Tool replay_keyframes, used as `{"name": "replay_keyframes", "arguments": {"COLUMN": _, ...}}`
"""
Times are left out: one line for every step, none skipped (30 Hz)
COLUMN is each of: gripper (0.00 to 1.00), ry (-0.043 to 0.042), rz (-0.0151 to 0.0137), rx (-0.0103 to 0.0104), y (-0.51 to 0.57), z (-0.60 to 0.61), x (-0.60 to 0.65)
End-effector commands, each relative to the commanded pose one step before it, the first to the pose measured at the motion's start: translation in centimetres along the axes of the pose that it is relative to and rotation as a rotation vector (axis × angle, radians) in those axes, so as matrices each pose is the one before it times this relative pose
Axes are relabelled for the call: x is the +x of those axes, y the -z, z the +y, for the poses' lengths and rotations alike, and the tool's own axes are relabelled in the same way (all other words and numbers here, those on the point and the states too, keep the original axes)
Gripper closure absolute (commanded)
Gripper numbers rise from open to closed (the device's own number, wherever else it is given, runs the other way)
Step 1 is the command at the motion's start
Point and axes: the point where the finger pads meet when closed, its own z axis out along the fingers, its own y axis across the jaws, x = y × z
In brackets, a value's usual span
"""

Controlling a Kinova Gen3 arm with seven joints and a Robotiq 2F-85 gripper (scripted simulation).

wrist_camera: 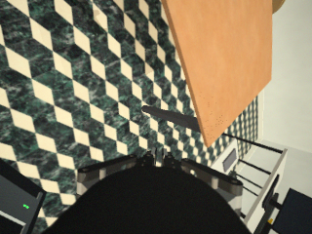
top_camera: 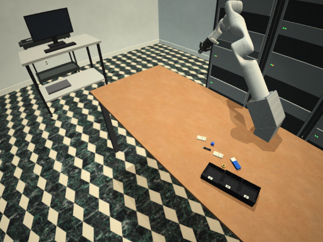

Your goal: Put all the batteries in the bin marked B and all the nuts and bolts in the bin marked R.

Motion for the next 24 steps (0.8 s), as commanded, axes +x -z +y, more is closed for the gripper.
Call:
{"name": "replay_keyframes", "arguments": {"gripper": 0.91, "ry": 0.00858, "rz": 0.00657, "rx": -0.00649, "y": -0.677, "z": 0.74, "x": 0.01}}
{"name": "replay_keyframes", "arguments": {"gripper": 0.91, "ry": 0.0, "rz": 0.0, "rx": 0.0, "y": 0.0, "z": 0.0, "x": 0.0}}
{"name": "replay_keyframes", "arguments": {"gripper": 0.91, "ry": 0.03862, "rz": -0.01215, "rx": -0.02932, "y": -0.655, "z": 0.511, "x": -0.072}}
{"name": "replay_keyframes", "arguments": {"gripper": 0.91, "ry": 0.02318, "rz": -0.00731, "rx": -0.0176, "y": -0.67, "z": 0.491, "x": -0.075}}
{"name": "replay_keyframes", "arguments": {"gripper": 0.91, "ry": 0.00001, "rz": -0.00001, "rx": -0.00002, "y": -0.679, "z": 0.478, "x": -0.08}}
{"name": "replay_keyframes", "arguments": {"gripper": 0.91, "ry": 0.00001, "rz": -0.00002, "rx": -0.00002, "y": -0.679, "z": 0.478, "x": -0.078}}
{"name": "replay_keyframes", "arguments": {"gripper": 0.91, "ry": 0.00001, "rz": -0.00002, "rx": -0.00002, "y": -0.679, "z": 0.478, "x": -0.078}}
{"name": "replay_keyframes", "arguments": {"gripper": 0.91, "ry": 0.00001, "rz": -0.00002, "rx": -0.00002, "y": -0.679, "z": 0.478, "x": -0.079}}
{"name": "replay_keyframes", "arguments": {"gripper": 0.91, "ry": 0.0, "rz": 0.00001, "rx": -0.00003, "y": -0.68, "z": 0.476, "x": -0.087}}
{"name": "replay_keyframes", "arguments": {"gripper": 0.91, "ry": 0.0, "rz": -0.00002, "rx": 0.0, "y": -0.032, "z": 0.025, "x": 0.002}}
{"name": "replay_keyframes", "arguments": {"gripper": 0.91, "ry": 0.0, "rz": 0.00001, "rx": 0.0, "y": 0.0, "z": -0.001, "x": -0.002}}
{"name": "replay_keyframes", "arguments": {"gripper": 0.91, "ry": 0.03802, "rz": -0.01391, "rx": -0.02932, "y": -0.66, "z": 0.508, "x": -0.034}}
{"name": "replay_keyframes", "arguments": {"gripper": 0.91, "ry": 0.01693, "rz": -0.00621, "rx": -0.01307, "y": -0.674, "z": 0.489, "x": -0.038}}
{"name": "replay_keyframes", "arguments": {"gripper": 0.91, "ry": 0.00001, "rz": -0.00002, "rx": -0.00002, "y": -0.681, "z": 0.48, "x": -0.039}}
{"name": "replay_keyframes", "arguments": {"gripper": 0.91, "ry": 0.00001, "rz": -0.00002, "rx": -0.00002, "y": -0.68, "z": 0.481, "x": -0.038}}
{"name": "replay_keyframes", "arguments": {"gripper": 0.91, "ry": 0.00001, "rz": -0.00002, "rx": -0.00002, "y": -0.68, "z": 0.481, "x": -0.039}}
{"name": "replay_keyframes", "arguments": {"gripper": 0.91, "ry": 0.0, "rz": -0.00002, "rx": -0.00002, "y": -0.68, "z": 0.481, "x": -0.039}}
{"name": "replay_keyframes", "arguments": {"gripper": 0.91, "ry": 0.0, "rz": 0.0, "rx": 0.0, "y": 0.0, "z": 0.0, "x": 0.0}}
{"name": "replay_keyframes", "arguments": {"gripper": 0.91, "ry": 0.0, "rz": 0.0, "rx": 0.0, "y": 0.0, "z": 0.0, "x": 0.0}}
{"name": "replay_keyframes", "arguments": {"gripper": 0.91, "ry": 0.0, "rz": 0.0, "rx": -0.00002, "y": -0.599, "z": 0.421, "x": -0.039}}
{"name": "replay_keyframes", "arguments": {"gripper": 0.91, "ry": 0.0, "rz": 0.00001, "rx": 0.0, "y": 0.0, "z": 0.0, "x": -0.001}}
{"name": "replay_keyframes", "arguments": {"gripper": 0.91, "ry": 0.0377, "rz": -0.01542, "rx": -0.02897, "y": -0.66, "z": 0.509, "x": 0.004}}
{"name": "replay_keyframes", "arguments": {"gripper": 0.91, "ry": 0.01095, "rz": -0.00449, "rx": -0.00842, "y": -0.673, "z": 0.493, "x": 0.003}}
{"name": "replay_keyframes", "arguments": {"gripper": 0.91, "ry": 0.00001, "rz": -0.00002, "rx": -0.00002, "y": -0.676, "z": 0.488, "x": 0.004}}
